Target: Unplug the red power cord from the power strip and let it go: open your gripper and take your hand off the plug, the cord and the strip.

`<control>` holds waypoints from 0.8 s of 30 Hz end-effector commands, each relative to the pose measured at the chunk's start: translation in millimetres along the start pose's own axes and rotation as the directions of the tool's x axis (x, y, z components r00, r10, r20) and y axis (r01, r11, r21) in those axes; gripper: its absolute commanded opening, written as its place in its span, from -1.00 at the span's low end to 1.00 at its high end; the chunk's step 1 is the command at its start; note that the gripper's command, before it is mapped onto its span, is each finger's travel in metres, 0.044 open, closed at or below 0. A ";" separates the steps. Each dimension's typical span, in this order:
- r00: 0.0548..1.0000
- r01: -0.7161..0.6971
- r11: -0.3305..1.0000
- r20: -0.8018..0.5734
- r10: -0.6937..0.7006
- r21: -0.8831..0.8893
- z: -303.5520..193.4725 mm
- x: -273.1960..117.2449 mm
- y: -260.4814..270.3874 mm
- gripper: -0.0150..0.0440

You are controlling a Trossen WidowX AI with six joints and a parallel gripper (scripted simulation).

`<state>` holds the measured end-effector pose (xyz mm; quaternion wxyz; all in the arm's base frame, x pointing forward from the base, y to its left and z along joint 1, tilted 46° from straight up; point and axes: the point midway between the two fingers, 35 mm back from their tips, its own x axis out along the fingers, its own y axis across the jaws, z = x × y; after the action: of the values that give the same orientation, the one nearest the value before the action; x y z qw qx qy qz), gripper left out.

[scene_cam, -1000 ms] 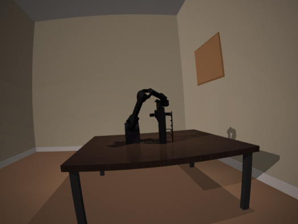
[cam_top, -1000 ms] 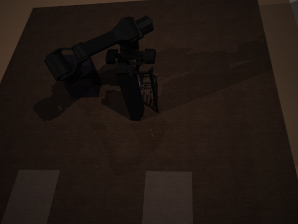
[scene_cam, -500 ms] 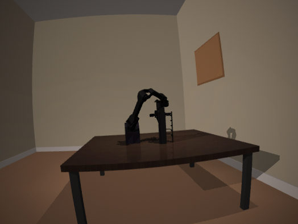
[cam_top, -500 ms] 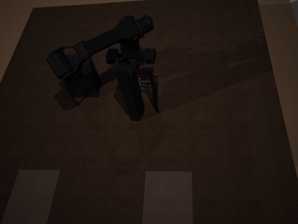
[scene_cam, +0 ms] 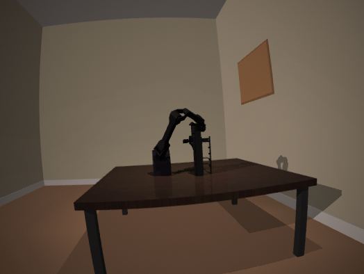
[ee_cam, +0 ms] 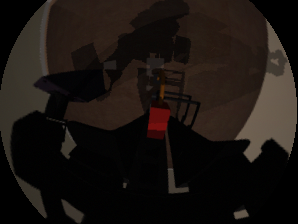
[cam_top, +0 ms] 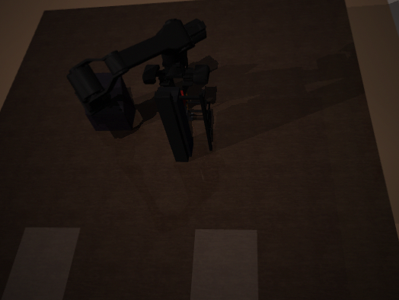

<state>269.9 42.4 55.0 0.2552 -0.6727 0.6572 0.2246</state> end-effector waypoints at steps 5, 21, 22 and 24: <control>0.996 0.010 1.000 0.086 -0.009 -0.011 45.5 -14.4 0.6 -0.49; 0.997 0.009 1.000 0.081 -0.008 -0.012 37.5 -9.8 -1.1 0.75; 0.997 0.009 1.000 0.082 -0.008 -0.012 41.6 -11.2 -1.4 0.84; 0.996 0.009 1.000 0.083 -0.008 -0.013 54.7 -15.4 -2.0 1.00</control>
<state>272.6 77.4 31.5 0.2797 -0.6676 0.6417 0.2536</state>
